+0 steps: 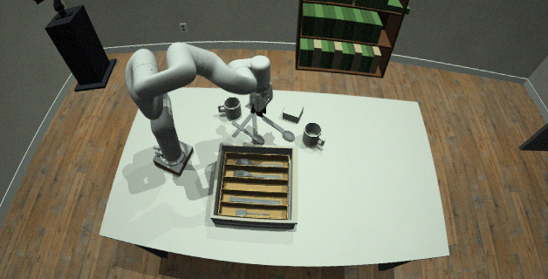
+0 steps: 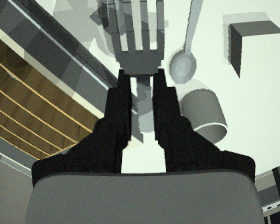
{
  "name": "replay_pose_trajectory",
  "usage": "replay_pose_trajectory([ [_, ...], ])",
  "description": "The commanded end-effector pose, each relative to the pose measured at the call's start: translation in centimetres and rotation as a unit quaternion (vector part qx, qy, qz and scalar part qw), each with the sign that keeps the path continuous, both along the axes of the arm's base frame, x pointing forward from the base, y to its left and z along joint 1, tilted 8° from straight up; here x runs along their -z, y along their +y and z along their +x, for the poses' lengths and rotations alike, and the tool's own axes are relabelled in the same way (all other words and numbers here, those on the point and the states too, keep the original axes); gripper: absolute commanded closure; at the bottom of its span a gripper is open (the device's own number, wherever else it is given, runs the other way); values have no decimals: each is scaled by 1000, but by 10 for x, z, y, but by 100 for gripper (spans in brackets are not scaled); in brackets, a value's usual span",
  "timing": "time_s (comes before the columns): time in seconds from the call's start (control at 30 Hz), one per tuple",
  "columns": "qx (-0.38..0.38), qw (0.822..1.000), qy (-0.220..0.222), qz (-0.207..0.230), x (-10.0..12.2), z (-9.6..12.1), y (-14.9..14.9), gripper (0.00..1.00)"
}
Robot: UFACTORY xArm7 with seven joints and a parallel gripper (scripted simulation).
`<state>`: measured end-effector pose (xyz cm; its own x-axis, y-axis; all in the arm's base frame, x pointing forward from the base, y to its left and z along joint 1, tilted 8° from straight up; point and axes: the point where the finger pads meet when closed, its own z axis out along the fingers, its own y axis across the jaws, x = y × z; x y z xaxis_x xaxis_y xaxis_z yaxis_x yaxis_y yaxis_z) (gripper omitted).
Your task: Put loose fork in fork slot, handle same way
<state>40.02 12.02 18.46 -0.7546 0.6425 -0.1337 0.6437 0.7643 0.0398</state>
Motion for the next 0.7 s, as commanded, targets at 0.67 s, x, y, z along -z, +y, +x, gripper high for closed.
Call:
replay_pose_trajectory([
  [0.67,0,1000,-2,1,-10,0,1,97],
])
